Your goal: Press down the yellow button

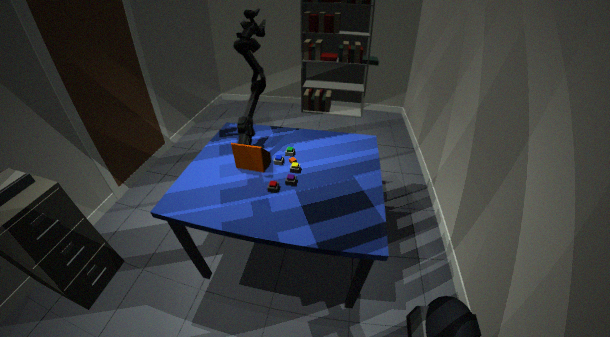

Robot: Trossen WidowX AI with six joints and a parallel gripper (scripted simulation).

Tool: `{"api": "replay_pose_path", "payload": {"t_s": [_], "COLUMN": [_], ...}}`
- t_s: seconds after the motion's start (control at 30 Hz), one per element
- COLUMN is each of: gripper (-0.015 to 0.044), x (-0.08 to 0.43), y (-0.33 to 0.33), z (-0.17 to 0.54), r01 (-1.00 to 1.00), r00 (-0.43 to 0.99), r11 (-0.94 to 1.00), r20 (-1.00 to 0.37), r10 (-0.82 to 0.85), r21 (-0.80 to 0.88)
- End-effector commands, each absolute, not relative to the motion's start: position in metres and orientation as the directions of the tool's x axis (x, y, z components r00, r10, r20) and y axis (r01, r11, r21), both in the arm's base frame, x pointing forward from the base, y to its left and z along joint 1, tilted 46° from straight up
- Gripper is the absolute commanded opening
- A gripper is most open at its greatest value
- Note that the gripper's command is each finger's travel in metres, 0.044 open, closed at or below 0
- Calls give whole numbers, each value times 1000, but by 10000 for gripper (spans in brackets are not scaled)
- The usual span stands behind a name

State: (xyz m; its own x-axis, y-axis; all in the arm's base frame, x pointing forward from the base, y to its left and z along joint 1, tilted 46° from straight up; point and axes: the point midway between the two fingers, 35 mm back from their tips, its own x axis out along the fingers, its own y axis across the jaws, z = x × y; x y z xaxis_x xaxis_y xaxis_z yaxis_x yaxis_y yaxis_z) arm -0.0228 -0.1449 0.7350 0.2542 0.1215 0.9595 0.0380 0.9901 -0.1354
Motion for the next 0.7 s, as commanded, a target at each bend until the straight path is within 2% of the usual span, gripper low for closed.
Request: {"api": "replay_pose_path", "payload": {"t_s": [0.0, 0.1, 0.33, 0.67], "gripper": [400, 400, 400, 400], "x": [-21, -7, 14, 92], "y": [-146, -164, -268, -385], "z": [735, 730, 702, 617], "r01": [31, -27, 53, 179], "r00": [255, 254, 250, 398], "r11": [991, 996, 976, 820], "r20": [959, 963, 943, 722], "r10": [122, 89, -218, -566], "r21": [-134, -85, 211, 544]}}
